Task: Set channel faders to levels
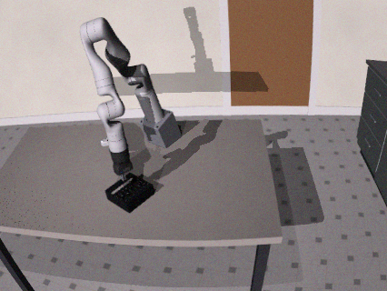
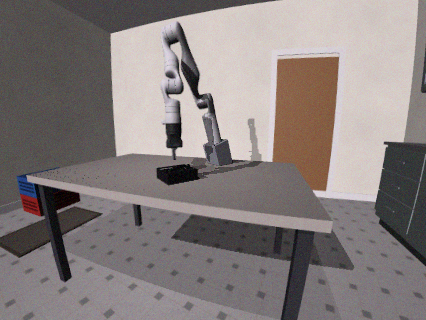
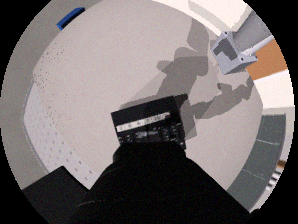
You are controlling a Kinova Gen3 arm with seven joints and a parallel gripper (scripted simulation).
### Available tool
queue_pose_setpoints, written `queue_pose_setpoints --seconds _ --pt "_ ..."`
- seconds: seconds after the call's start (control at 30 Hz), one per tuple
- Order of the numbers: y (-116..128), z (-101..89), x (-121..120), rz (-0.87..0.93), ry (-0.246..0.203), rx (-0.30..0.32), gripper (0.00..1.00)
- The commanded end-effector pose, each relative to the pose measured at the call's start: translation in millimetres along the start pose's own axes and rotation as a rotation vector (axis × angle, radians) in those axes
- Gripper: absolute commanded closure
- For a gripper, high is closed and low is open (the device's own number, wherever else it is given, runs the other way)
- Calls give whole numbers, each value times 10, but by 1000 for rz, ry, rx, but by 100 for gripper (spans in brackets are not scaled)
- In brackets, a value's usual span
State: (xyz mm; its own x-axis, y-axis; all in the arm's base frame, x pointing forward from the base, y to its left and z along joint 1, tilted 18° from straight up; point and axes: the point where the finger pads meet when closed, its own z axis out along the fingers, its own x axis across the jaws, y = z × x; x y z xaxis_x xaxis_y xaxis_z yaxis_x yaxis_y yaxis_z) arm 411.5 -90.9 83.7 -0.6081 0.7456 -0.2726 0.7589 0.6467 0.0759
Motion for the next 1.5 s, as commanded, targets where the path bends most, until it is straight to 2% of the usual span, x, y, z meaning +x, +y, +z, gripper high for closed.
queue_pose_setpoints --seconds 0.0,0.23,0.53,0.6,1.03,1.1,1.17,1.47 --pt "10 1 25 18 0 1 100" --pt "-11 19 127 202 13 9 100" --pt "-17 44 301 563 28 27 100" --pt "-17 44 301 563 28 27 100" --pt "74 68 499 1208 30 51 100" --pt "97 70 515 1313 28 53 100" --pt "97 70 515 1313 28 53 100" --pt "219 73 528 1781 16 53 100"
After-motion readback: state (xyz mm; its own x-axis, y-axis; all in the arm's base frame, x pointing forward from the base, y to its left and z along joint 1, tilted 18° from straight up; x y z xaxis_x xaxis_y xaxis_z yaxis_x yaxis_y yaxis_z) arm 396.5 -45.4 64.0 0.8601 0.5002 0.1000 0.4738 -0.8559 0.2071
